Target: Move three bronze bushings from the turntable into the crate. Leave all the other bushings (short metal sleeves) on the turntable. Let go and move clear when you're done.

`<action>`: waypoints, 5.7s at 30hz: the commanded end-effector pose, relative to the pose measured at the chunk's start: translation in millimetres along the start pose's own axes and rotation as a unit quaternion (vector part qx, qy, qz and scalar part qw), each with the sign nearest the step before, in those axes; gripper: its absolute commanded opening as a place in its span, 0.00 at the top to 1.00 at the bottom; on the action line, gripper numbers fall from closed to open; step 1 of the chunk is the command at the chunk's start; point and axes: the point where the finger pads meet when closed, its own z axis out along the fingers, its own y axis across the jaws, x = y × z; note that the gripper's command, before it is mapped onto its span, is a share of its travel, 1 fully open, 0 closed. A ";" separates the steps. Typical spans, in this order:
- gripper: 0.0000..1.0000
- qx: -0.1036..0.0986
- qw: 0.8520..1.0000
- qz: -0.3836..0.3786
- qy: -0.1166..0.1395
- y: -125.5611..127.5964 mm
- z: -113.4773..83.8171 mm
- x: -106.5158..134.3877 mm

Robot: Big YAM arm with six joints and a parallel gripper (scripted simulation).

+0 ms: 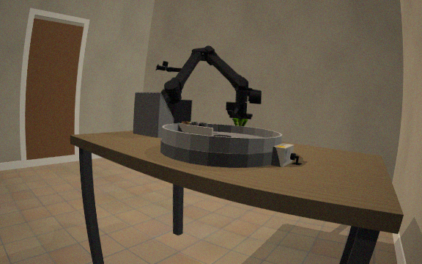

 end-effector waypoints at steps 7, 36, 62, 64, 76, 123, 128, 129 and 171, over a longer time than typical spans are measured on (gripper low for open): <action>1.00 0.002 1.000 0.006 -0.002 1.3 6.2 -2.6; 1.00 0.003 1.000 0.005 -0.002 0.6 5.8 -1.6; 0.84 0.003 1.000 0.004 -0.002 0.5 5.8 -1.6; 0.84 0.003 1.000 0.004 -0.002 0.5 5.8 -1.6; 0.84 0.003 1.000 0.004 -0.002 0.5 5.8 -1.6; 0.84 -0.005 1.000 -0.013 0.001 3.9 -91.7 8.2; 0.84 -0.005 1.000 -0.013 0.001 3.9 -91.7 8.2; 0.84 -0.005 1.000 -0.010 0.001 3.9 -91.7 8.2; 0.84 -0.005 1.000 -0.010 0.001 3.9 -91.7 8.2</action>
